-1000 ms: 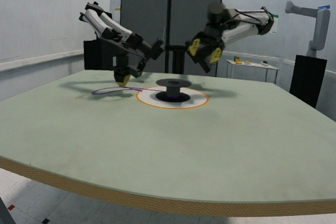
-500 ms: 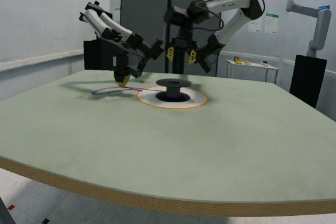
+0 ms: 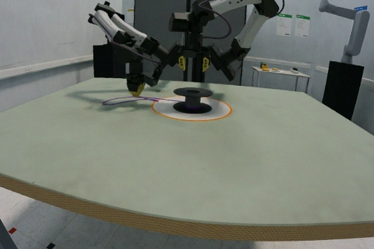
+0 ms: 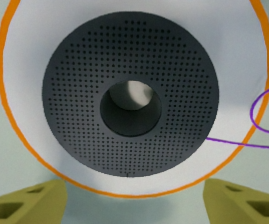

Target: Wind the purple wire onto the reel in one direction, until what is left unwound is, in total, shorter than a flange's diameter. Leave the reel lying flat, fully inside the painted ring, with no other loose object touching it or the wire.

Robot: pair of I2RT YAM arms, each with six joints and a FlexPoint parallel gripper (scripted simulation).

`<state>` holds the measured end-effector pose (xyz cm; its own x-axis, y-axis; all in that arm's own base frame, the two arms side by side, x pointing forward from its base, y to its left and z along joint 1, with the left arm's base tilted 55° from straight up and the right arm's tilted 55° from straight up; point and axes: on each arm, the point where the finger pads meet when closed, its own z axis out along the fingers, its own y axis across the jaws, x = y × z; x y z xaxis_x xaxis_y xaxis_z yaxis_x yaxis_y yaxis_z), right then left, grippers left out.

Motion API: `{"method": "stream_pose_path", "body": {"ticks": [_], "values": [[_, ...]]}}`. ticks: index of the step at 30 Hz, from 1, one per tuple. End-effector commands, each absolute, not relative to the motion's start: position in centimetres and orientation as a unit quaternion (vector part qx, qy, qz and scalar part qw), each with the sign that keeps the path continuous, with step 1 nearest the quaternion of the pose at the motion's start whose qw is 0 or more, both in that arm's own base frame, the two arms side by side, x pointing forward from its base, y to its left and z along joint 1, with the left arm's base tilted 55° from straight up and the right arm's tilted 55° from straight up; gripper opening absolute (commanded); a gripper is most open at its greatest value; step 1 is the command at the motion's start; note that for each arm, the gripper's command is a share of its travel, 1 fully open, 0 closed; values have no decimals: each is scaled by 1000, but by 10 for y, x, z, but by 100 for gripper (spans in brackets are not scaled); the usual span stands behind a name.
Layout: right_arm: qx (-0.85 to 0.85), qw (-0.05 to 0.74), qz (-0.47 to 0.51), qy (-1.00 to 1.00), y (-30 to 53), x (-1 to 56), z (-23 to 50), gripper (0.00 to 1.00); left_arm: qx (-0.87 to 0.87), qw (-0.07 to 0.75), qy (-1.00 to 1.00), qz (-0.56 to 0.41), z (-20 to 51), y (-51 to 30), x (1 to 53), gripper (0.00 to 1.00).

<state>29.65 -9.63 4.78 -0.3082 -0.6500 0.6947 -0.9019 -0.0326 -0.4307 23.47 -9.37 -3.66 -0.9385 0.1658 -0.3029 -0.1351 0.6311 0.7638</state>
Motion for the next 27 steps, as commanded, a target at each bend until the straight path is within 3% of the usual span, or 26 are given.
{"method": "stream_pose_path", "body": {"ticks": [1, 21, 27], "values": [[567, 139, 440, -682, -97, 301, 50, 0, 5, 173, 887, 428, -34, -102, 235, 74], [567, 139, 440, -682, -97, 301, 50, 0, 5, 172, 887, 428, -28, -100, 246, 74], [630, 101, 372, -674, -97, 301, 50, 0, 14, 168, 887, 430, -27, -100, 246, 74]]}}
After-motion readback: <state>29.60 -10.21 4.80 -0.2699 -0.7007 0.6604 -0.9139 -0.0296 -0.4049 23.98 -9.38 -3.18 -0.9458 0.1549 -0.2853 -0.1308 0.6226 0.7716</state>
